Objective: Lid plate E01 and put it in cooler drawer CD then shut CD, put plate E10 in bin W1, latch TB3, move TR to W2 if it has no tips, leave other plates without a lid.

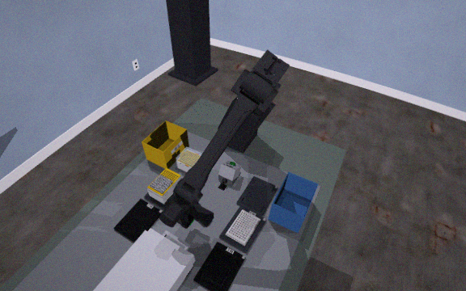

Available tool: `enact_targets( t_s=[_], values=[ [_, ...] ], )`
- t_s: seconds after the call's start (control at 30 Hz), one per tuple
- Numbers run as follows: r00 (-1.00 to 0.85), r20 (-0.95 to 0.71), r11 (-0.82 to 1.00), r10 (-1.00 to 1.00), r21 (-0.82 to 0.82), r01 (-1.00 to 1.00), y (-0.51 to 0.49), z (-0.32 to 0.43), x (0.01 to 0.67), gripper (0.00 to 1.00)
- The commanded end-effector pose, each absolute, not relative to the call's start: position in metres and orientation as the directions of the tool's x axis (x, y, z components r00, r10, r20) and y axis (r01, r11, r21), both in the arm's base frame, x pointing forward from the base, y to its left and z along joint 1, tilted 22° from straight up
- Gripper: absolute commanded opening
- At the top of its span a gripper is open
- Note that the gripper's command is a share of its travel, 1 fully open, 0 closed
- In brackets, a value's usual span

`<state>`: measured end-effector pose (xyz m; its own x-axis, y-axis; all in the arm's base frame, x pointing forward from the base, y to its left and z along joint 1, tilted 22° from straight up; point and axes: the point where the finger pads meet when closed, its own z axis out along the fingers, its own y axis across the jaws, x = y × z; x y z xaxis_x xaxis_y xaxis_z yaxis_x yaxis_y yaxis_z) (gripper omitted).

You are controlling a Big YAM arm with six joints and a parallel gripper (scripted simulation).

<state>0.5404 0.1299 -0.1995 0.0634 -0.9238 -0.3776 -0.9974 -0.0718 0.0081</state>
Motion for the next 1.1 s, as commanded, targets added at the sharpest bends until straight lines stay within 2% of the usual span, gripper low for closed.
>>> enact_targets(
  t_s=[0.0,1.07],
  values=[
    [0.085,-0.383,-0.067,-0.920,-0.060,-0.996,0.136,-0.170,0.568,0.00],
    [0.066,-0.380,-0.058,-0.922,-0.031,-0.998,0.111,-0.155,0.556,0.00]
  ],
)
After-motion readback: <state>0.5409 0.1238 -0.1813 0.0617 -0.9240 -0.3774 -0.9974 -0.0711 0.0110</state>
